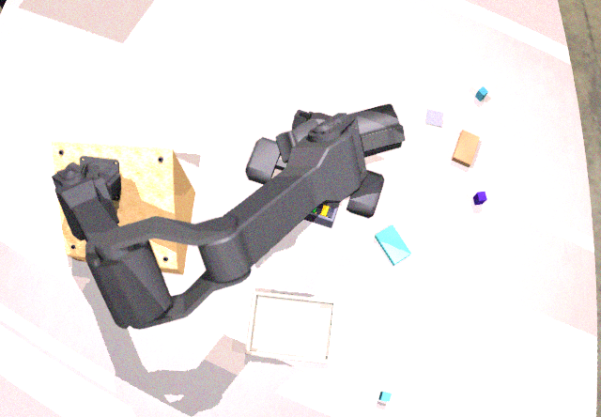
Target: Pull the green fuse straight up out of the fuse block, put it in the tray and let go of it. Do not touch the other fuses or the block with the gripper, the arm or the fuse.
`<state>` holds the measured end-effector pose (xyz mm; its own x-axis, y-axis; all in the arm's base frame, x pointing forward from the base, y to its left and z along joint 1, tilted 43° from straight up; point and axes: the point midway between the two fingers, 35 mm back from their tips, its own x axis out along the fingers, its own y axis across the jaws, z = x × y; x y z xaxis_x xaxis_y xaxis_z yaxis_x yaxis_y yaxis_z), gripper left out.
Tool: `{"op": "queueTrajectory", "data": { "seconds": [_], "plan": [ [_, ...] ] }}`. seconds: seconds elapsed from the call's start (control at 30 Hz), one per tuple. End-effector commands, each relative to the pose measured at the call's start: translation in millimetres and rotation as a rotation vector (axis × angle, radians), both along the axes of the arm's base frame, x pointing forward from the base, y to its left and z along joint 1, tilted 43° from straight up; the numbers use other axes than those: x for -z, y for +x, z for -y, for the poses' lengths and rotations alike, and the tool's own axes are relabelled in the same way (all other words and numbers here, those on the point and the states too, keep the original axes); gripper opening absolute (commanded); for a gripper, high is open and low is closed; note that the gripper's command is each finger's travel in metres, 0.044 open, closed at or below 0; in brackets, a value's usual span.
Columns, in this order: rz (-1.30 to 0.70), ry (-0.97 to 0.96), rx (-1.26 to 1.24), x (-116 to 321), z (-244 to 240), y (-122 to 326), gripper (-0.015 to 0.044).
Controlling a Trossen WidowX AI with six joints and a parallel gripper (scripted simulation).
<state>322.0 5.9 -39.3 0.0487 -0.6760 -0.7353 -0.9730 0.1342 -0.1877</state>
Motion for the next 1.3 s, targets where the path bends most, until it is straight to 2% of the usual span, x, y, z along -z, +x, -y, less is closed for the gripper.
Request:
{"op": "queueTrajectory", "data": {
  "seconds": [0.0,1.27],
  "plan": [
    [-0.007,-0.001,0.000,4.6,2.6,0.6,0.0069],
    [-0.007,-0.002,0.000,22.5,19.9,4.5,0.0069]
  ]
}}
